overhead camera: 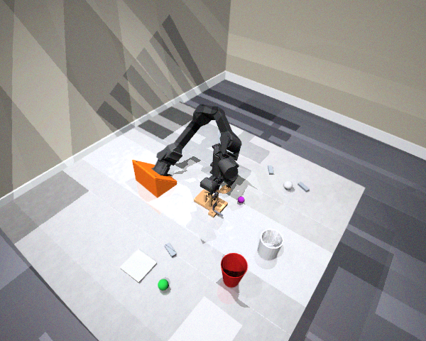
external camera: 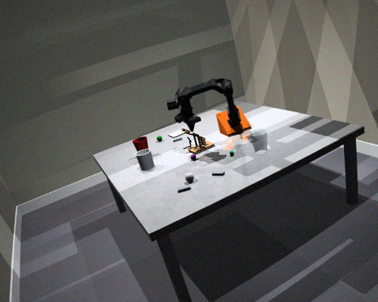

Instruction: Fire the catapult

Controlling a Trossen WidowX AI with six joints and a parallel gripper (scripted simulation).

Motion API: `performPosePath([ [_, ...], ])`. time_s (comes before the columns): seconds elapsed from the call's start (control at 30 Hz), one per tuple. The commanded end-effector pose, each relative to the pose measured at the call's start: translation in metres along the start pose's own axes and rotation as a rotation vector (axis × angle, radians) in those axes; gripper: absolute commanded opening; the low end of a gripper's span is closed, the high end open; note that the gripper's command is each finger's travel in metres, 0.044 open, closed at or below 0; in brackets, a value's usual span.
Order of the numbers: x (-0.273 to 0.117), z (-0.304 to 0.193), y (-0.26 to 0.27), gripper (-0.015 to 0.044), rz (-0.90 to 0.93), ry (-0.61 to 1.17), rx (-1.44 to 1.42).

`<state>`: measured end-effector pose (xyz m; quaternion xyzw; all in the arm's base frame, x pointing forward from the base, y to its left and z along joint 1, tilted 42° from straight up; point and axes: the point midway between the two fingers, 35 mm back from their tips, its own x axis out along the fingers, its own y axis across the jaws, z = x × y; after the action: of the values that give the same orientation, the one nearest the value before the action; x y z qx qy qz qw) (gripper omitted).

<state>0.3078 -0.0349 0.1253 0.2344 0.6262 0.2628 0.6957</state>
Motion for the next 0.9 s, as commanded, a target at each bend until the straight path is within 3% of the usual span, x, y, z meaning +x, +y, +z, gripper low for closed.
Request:
performPosePath([
  [0.0, 0.009, 0.004, 0.001, 0.0, 0.006, 0.005, 0.004],
  [0.87, 0.043, 0.024, 0.002, 0.0, 0.007, 0.003, 0.003],
])
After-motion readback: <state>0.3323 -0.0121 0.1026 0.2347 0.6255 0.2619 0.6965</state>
